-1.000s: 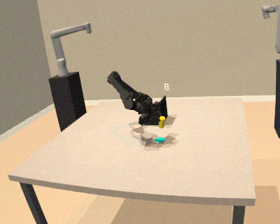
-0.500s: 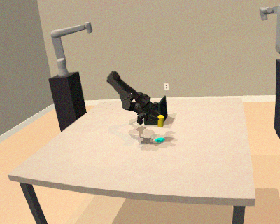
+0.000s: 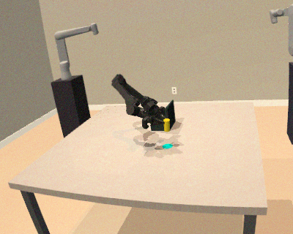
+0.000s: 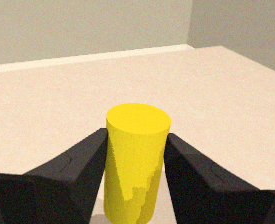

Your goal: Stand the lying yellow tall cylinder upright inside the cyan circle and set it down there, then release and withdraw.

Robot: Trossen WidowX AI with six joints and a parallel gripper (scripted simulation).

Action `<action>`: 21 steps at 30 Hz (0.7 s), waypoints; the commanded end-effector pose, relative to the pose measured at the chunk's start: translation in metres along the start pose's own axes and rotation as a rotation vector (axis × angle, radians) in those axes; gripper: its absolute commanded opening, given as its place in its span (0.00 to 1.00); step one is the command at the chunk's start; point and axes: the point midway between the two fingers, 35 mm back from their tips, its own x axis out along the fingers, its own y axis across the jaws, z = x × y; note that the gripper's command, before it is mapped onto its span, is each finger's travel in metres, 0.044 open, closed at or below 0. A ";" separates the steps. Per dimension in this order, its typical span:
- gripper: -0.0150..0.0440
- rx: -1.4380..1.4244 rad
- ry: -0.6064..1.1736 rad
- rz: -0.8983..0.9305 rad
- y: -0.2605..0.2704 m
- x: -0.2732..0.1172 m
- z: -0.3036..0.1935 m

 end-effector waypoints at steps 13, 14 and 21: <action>0.43 -0.067 -0.102 -0.038 0.004 -0.013 0.003; 0.43 -0.071 -0.108 -0.041 0.005 -0.014 0.003; 0.43 -0.074 -0.112 -0.043 0.005 -0.014 0.003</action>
